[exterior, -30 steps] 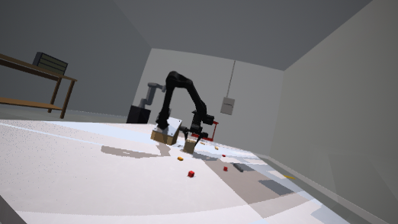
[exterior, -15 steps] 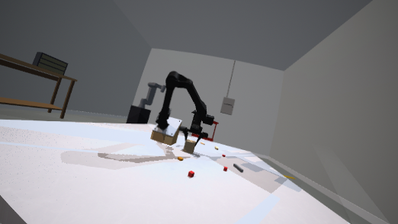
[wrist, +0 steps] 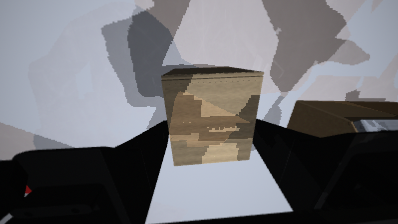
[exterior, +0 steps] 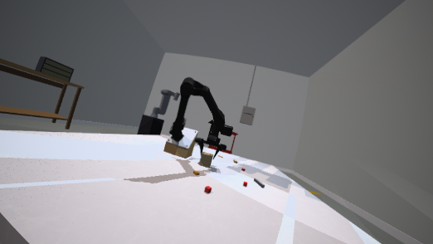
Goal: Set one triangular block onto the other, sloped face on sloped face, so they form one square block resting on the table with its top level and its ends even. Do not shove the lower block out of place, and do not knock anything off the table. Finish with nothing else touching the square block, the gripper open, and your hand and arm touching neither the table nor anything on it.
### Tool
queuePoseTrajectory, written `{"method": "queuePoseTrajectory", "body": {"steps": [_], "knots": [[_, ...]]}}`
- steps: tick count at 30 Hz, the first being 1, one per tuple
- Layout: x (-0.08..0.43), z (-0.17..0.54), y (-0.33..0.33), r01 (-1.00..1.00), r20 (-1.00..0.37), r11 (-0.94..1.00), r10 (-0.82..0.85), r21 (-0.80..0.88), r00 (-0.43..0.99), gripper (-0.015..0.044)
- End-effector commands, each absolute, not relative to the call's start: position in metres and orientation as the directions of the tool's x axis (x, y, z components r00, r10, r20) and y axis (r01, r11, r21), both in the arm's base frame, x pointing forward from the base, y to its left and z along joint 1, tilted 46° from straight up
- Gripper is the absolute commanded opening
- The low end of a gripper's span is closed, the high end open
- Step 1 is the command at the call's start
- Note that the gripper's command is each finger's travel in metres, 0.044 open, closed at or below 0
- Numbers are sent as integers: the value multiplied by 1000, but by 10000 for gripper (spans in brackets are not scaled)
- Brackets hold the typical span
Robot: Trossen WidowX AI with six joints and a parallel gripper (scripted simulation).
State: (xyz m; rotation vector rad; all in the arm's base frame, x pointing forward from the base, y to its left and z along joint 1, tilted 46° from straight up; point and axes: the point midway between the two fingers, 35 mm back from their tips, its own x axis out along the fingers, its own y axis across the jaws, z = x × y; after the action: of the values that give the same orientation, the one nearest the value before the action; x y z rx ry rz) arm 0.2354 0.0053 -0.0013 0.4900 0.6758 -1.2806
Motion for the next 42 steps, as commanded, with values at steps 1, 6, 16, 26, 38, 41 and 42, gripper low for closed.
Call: {"method": "queuePoseTrajectory", "body": {"steps": [1, 6, 16, 26, 38, 41, 42], "knots": [[235, -1, 5, 973, -699, 229, -701, -35, 141, 440], [235, -1, 5, 973, -699, 229, -701, -35, 141, 440], [223, 66, 76, 972, -704, 231, -696, -36, 139, 440], [223, 70, 79, 970, -700, 240, -698, -35, 147, 440], [223, 70, 79, 970, -700, 240, -698, -35, 147, 440], [223, 70, 79, 970, -700, 240, -698, -35, 147, 440], [223, 70, 79, 970, -700, 240, -698, -35, 147, 440]]}}
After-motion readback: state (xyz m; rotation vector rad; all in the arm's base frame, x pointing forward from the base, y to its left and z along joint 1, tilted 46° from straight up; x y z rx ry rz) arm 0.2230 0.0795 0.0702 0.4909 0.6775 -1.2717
